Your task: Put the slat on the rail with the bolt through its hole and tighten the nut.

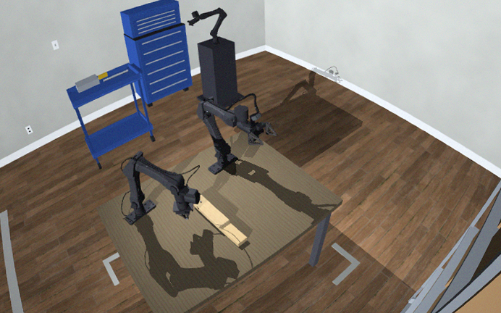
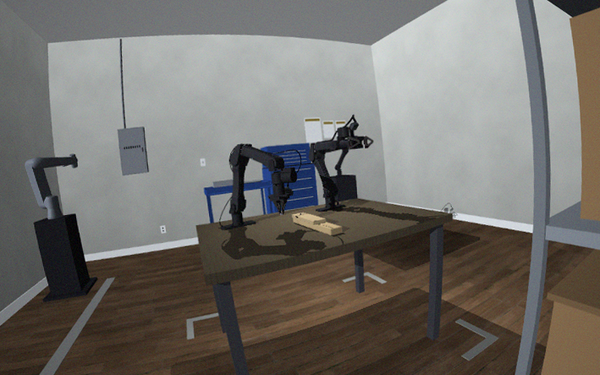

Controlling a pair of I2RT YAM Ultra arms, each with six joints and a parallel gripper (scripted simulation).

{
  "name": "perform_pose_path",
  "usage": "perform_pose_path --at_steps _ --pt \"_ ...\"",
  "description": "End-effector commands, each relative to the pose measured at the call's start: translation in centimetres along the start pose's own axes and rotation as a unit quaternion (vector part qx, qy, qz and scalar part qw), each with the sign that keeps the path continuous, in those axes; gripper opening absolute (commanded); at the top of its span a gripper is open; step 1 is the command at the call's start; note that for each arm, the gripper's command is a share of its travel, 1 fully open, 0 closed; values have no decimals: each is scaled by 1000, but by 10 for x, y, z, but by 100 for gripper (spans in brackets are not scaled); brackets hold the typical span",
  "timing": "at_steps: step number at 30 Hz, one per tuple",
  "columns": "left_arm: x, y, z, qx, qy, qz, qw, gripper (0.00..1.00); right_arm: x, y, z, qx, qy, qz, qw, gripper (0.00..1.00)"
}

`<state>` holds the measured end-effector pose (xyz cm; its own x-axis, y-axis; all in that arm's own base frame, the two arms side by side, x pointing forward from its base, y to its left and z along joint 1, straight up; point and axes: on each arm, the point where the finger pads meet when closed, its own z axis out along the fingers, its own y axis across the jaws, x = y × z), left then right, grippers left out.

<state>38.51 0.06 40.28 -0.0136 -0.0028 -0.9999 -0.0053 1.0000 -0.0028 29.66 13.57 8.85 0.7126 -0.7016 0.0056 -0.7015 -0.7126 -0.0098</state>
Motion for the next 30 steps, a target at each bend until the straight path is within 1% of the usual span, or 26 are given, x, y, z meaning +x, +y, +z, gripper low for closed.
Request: perform_pose_path --at_steps 1,15,17,30 --pt "-9 0 -5 3 -13 1 1000 100 -7 -7 -8 0 -3 -22 1000 12" --pt "-9 0 -5 3 -13 1 1000 100 -65 -45 -9 1 -4 -136 991 12" --pt "-9 0 -5 3 -13 1 1000 100 -65 -45 -9 1 -4 -136 991 12" --pt "-9 0 -5 3 -13 1 1000 100 -122 -67 -5 -3 -6 -230 973 12"
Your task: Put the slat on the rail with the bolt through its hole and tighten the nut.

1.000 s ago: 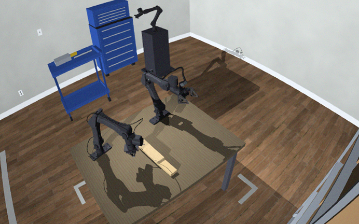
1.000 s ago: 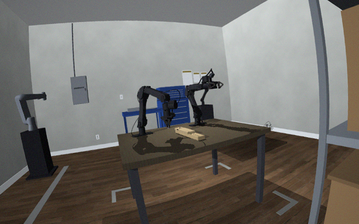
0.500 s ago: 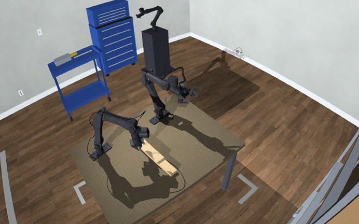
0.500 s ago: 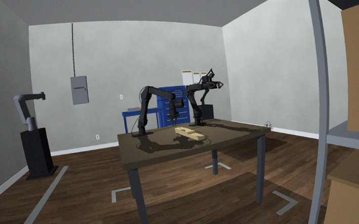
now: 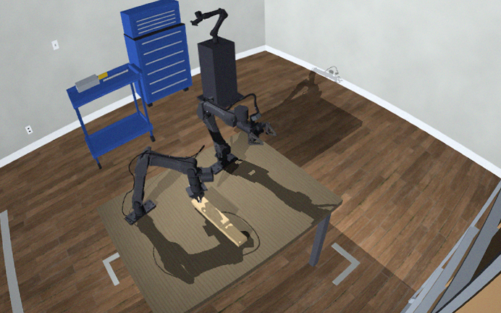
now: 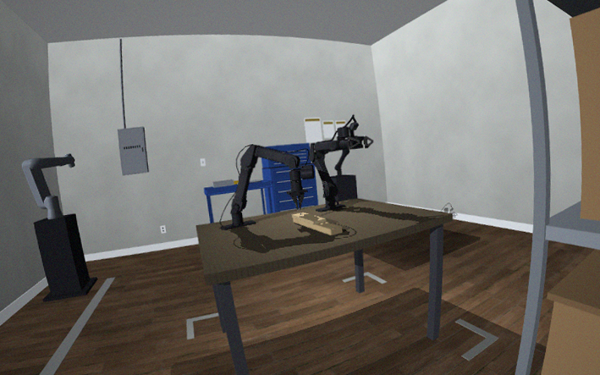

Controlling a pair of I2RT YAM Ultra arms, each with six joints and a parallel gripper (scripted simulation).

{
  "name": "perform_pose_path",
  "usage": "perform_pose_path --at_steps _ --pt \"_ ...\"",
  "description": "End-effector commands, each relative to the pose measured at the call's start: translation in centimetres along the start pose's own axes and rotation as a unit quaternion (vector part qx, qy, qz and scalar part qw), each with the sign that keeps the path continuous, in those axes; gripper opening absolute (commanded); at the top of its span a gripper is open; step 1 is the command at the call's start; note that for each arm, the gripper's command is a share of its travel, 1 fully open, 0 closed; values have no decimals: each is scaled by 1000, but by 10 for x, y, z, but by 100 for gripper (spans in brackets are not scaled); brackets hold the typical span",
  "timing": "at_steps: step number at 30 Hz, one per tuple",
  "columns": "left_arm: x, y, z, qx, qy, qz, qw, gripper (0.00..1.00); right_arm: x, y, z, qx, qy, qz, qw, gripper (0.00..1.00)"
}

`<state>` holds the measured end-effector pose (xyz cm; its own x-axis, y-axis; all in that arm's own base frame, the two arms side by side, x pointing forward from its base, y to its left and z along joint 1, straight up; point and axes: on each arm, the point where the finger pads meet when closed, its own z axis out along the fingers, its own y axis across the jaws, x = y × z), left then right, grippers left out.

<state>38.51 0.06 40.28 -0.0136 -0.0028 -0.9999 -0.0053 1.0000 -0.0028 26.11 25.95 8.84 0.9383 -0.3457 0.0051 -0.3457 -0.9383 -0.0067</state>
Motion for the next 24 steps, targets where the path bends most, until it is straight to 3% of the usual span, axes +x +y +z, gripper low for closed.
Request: perform_pose_path --at_steps 1,24 --pt "-9 0 -5 3 -13 1 1000 100 -8 -8 -5 -2 -5 -21 1000 12" --pt "-9 0 -5 3 -13 1 1000 100 -5 -7 -6 2 0 -14 1000 12"
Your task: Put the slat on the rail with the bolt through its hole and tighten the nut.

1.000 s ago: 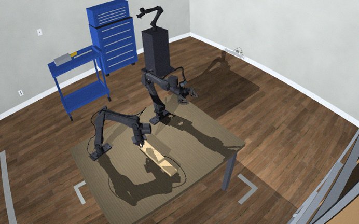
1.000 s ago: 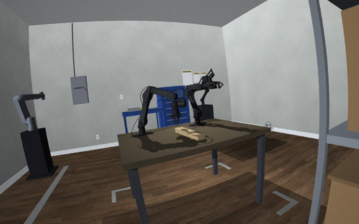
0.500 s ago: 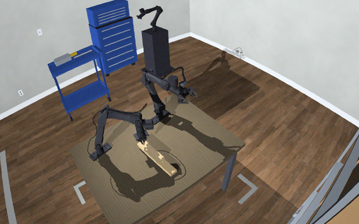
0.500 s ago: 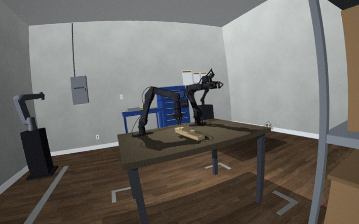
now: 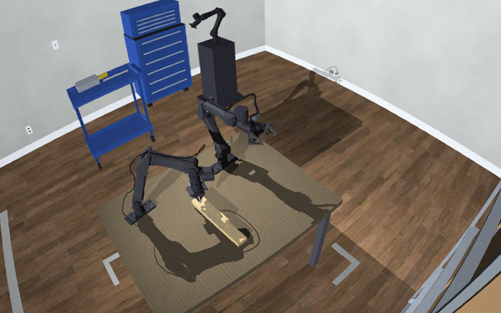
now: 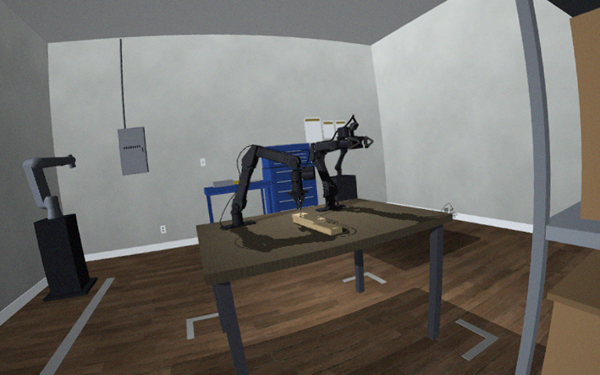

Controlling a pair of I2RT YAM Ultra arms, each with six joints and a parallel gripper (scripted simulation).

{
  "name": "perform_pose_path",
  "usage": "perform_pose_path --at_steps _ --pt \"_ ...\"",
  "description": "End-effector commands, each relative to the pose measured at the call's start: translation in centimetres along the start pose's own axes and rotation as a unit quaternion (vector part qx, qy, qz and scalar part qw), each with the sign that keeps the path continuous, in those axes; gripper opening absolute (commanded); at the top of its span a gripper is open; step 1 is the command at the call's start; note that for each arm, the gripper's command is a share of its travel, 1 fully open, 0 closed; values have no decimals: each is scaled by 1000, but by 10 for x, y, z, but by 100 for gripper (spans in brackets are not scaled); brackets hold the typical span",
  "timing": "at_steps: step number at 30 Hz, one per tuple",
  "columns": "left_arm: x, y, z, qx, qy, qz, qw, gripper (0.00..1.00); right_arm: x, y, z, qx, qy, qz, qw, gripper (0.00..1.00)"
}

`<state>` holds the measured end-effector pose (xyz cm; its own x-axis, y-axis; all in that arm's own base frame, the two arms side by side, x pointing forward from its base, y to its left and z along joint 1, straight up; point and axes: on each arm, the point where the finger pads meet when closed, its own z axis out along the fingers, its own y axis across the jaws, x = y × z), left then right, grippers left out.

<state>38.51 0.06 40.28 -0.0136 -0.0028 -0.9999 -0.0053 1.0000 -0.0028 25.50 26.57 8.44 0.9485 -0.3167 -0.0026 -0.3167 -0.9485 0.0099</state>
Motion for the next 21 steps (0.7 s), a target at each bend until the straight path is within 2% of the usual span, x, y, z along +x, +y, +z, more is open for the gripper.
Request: perform_pose_path --at_steps 1,21 --pt "-9 0 -5 3 -13 1 1000 100 3 -3 -11 10 4 0 1000 12" --pt "-9 0 -5 3 -13 1 1000 100 -19 -9 -13 8 3 2 1000 12"
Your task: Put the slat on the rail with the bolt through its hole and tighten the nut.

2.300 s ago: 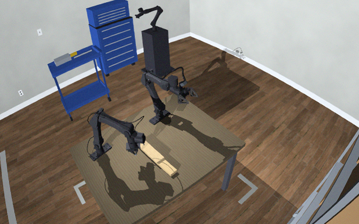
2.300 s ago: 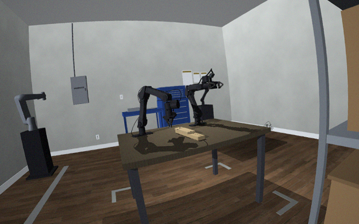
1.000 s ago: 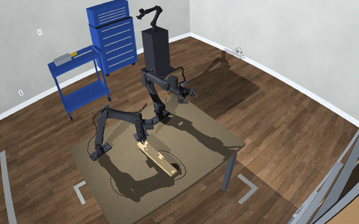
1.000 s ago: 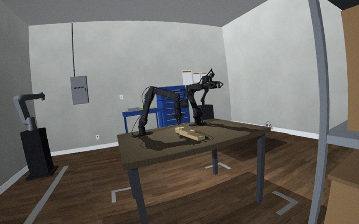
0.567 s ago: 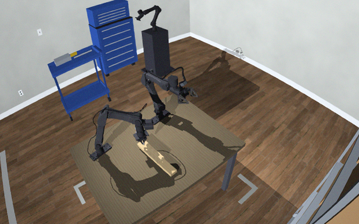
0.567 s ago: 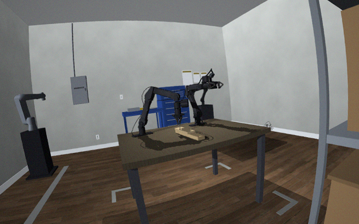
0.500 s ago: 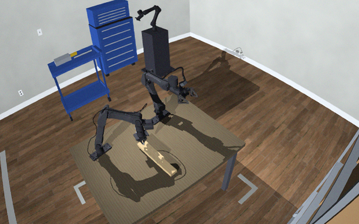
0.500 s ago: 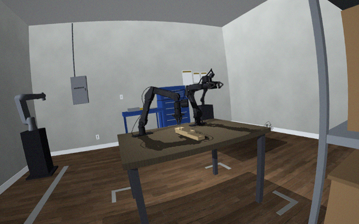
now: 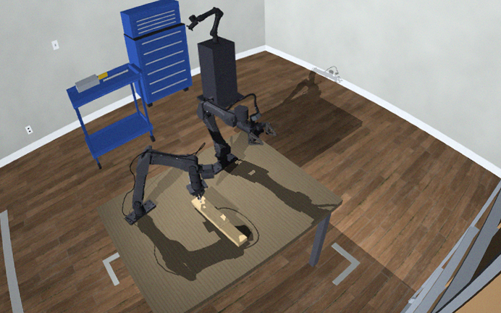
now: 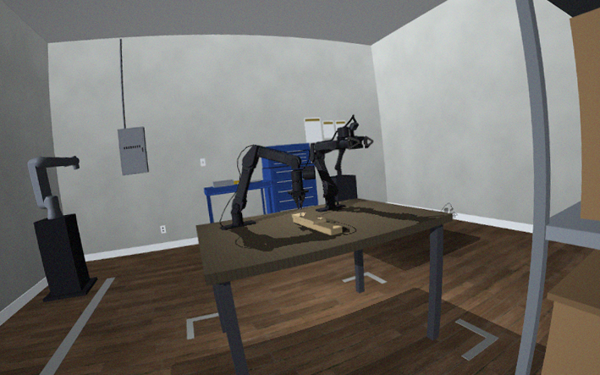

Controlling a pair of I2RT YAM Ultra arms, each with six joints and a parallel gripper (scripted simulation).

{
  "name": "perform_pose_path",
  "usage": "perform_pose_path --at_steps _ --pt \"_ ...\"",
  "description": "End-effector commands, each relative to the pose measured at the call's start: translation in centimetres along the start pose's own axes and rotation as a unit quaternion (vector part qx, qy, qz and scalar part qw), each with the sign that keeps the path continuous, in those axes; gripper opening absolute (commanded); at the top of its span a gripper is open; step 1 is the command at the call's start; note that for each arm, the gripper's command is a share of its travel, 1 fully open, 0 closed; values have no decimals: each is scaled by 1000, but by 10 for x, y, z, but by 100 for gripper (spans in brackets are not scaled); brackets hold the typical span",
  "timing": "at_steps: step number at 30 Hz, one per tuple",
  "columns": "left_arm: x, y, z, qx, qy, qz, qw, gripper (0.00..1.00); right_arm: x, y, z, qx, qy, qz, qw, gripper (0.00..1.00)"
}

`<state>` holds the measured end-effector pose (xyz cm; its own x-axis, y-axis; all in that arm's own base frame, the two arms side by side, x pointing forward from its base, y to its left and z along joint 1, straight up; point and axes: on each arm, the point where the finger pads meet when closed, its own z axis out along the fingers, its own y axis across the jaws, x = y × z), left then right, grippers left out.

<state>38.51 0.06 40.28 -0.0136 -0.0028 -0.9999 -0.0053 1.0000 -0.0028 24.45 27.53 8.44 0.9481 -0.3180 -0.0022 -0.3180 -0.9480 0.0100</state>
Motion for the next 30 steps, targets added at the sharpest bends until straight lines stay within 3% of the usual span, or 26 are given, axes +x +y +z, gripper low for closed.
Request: perform_pose_path --at_steps 1,30 --pt "-9 0 -5 3 -13 1 1000 100 -6 -3 -13 9 3 1 1000 12" --pt "-9 0 -5 3 -13 1 1000 100 -5 -7 -2 11 3 -1 1000 12"
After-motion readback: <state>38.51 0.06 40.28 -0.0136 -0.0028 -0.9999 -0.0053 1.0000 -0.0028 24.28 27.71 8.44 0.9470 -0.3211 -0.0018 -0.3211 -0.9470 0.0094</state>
